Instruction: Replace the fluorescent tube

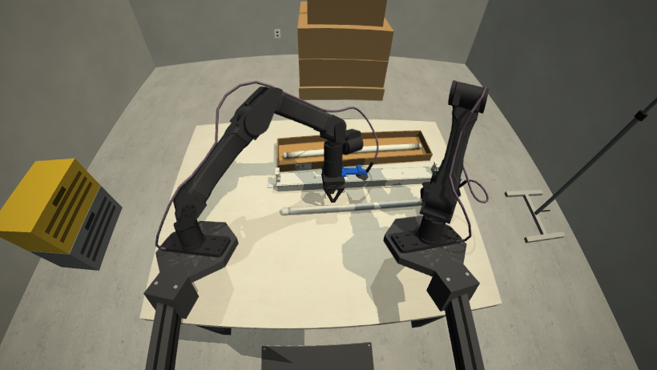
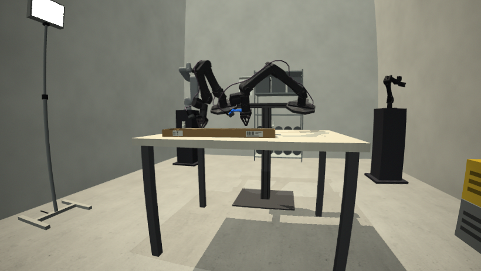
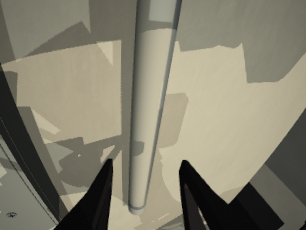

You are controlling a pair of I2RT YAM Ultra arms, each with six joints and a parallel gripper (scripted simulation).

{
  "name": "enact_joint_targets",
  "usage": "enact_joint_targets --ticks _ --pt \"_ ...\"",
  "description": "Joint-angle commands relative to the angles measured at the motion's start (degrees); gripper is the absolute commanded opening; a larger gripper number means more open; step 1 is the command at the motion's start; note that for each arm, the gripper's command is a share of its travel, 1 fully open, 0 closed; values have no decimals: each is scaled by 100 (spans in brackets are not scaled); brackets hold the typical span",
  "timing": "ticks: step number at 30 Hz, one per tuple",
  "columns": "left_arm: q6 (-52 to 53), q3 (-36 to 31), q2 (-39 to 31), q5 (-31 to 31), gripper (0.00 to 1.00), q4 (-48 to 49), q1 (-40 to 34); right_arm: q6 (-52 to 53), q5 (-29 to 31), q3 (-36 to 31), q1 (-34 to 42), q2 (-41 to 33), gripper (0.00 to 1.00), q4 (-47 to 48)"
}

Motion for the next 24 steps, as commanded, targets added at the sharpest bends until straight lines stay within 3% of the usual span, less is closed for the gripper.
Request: enact_joint_targets --ticks 1,5,6,24 --pt "72 195 -218 72 49 -84 -117 36 62 -6 -80 -179 11 155" --pt "62 184 -207 72 49 -90 -99 36 62 -6 -80 -179 11 155" --pt "91 -196 69 85 49 241 -110 36 62 -6 -80 -179 11 155" --pt "165 -452 422 138 49 962 83 36 62 -6 -80 -179 11 155"
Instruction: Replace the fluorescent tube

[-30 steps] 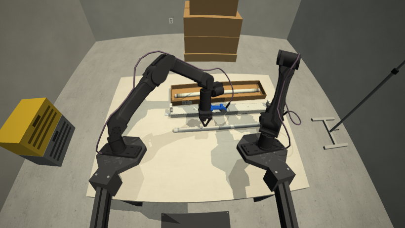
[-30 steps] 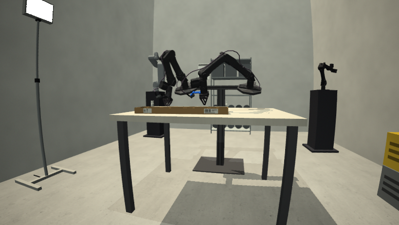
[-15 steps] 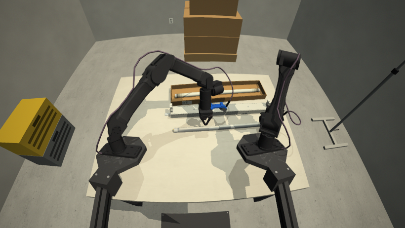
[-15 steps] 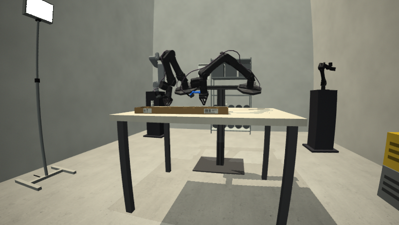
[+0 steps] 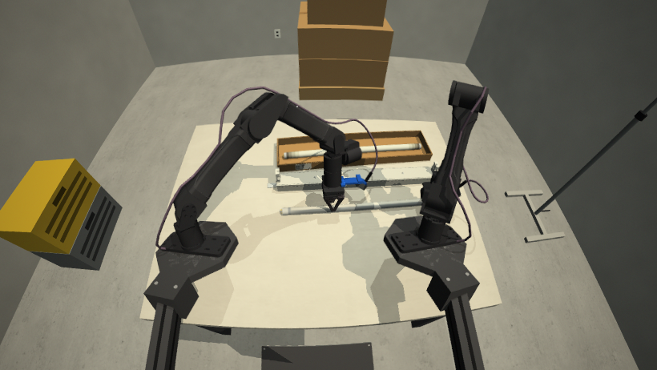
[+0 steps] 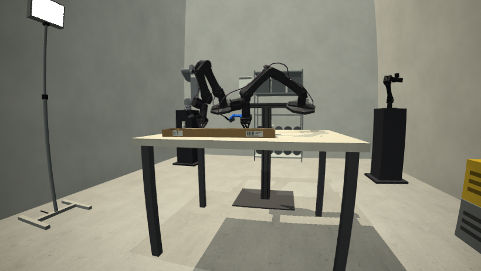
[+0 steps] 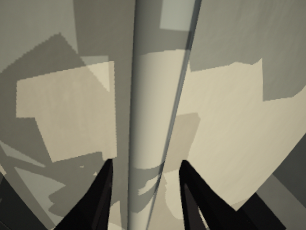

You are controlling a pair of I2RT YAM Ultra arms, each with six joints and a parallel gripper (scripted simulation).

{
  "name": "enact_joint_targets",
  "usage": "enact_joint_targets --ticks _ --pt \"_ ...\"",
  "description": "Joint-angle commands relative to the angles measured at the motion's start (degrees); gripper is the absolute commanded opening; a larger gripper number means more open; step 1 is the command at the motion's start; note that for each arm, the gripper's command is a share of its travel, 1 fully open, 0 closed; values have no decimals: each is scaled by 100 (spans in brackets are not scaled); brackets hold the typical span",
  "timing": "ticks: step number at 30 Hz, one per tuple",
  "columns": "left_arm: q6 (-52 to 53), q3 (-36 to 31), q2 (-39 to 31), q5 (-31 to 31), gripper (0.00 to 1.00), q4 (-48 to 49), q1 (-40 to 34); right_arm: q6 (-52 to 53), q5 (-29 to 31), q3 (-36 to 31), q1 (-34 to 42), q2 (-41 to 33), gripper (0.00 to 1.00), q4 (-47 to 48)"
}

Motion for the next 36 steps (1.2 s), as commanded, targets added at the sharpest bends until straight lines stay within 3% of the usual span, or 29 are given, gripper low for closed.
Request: enact_joint_targets --ticks 1,9,10,26,27,36 --pt "85 -168 118 85 49 312 19 36 62 -6 -80 -179 11 155" --pt "75 173 -60 76 49 206 -108 36 62 -6 -80 -179 11 155" --pt "77 147 -51 77 11 198 -107 36 62 -6 -80 -179 11 155" --pt "77 178 -55 77 11 123 -107 23 14 -6 -40 -179 11 155" --pt "77 178 -55 77 11 123 -107 23 14 -6 -40 -179 49 155" --pt "77 178 -55 77 11 123 -107 21 13 -5 -42 -83 49 105"
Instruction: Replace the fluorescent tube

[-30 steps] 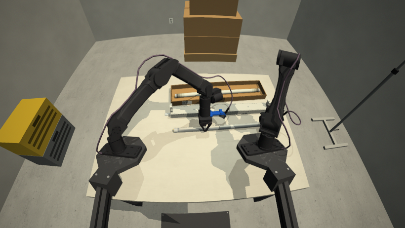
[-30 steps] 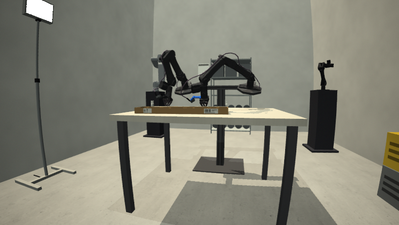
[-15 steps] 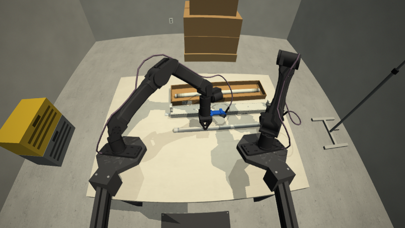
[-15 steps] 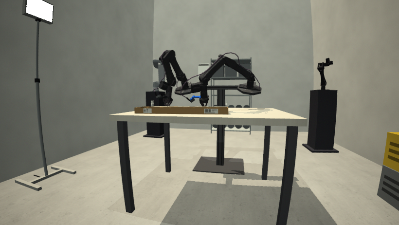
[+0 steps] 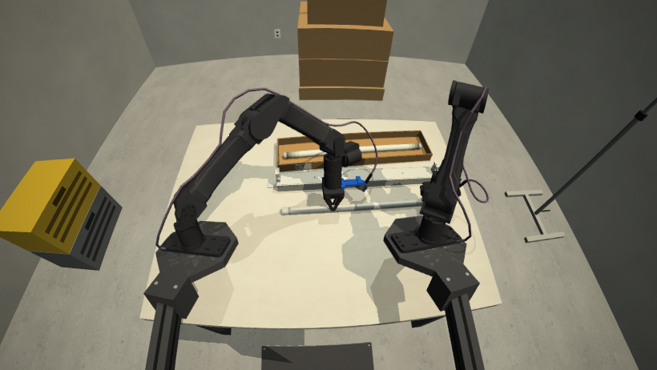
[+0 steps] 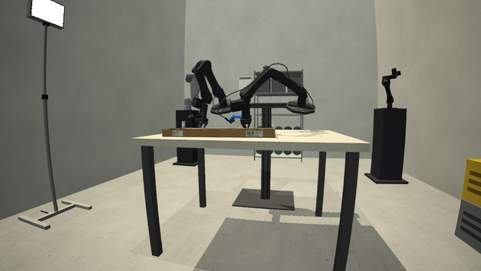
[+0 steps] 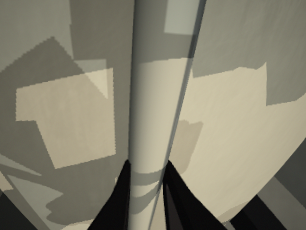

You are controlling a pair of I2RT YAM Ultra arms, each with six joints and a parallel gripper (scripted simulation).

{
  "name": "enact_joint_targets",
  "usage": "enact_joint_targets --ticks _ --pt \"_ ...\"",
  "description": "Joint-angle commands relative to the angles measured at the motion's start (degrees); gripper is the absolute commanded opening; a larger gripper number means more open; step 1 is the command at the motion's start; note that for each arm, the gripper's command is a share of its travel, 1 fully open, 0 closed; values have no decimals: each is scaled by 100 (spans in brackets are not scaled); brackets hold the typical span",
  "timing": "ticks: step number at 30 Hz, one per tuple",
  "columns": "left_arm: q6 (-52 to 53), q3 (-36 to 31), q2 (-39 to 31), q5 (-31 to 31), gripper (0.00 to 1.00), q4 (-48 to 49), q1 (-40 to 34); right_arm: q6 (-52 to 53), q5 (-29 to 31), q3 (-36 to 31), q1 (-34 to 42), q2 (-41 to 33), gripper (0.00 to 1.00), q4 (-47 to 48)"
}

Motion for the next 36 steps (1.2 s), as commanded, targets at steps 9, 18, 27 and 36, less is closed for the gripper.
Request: enact_joint_targets --ticks 9,18,27,36 --pt "61 202 -136 58 11 3 -120 -124 -159 -268 -130 -332 49 -335" --pt "61 202 -136 58 11 3 -120 -371 -368 -469 -433 -1359 49 -1201" --pt "61 202 -136 58 11 3 -120 -642 -536 -454 -812 -2614 49 -2200" --pt "61 202 -136 58 11 3 -120 -625 -373 -330 -651 -2345 49 -2186"
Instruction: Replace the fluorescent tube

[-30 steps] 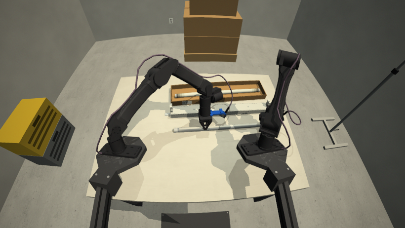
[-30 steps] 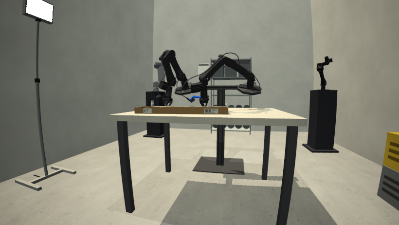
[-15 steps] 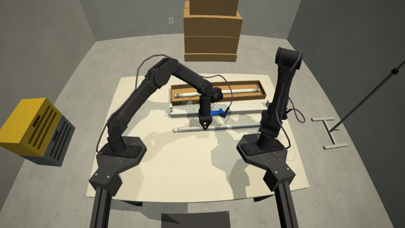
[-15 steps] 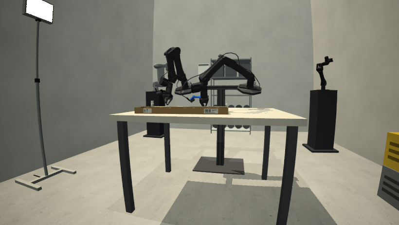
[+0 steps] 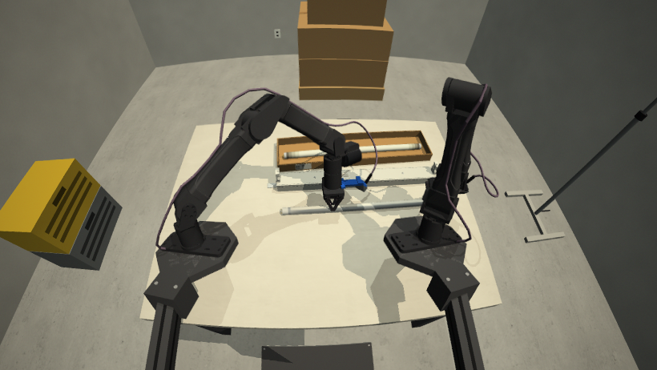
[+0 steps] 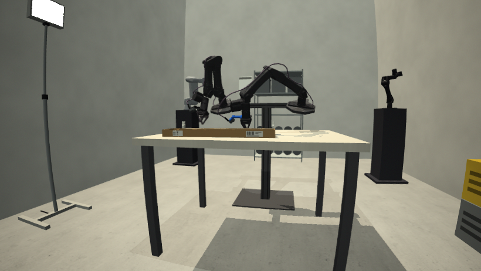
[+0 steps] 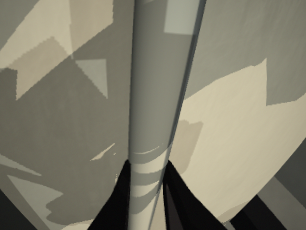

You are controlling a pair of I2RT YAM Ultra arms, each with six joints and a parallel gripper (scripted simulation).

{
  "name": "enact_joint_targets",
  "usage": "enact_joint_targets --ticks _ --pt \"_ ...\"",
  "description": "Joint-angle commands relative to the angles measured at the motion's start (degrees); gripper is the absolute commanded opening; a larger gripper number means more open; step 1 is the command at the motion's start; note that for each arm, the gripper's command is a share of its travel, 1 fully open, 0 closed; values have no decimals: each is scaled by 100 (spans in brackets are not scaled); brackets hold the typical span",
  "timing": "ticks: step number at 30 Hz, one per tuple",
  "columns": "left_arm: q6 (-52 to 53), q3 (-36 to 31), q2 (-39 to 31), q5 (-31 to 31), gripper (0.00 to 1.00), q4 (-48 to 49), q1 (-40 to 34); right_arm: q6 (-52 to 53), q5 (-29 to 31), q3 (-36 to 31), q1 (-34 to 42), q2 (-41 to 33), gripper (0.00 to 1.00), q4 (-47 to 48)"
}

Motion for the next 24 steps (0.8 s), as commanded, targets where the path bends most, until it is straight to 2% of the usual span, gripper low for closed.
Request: enact_joint_targets --ticks 1,4,8,10,15,18,24 --pt "61 204 -136 58 11 3 -120 -75 77 184 -42 75 49 -137" --pt "61 204 -136 58 11 3 -120 -64 86 191 60 90 49 37" --pt "61 204 -136 58 11 3 -120 202 456 491 219 179 49 -869" --pt "61 204 -136 58 11 3 -120 202 456 491 219 179 49 -869" --pt "61 204 -136 58 11 3 -120 494 1136 1215 616 346 49 -2296" --pt "61 204 -136 58 11 3 -120 469 1033 1423 684 563 49 -2169" --pt "61 204 -136 58 11 3 -120 750 1700 2228 1086 766 49 -3547"
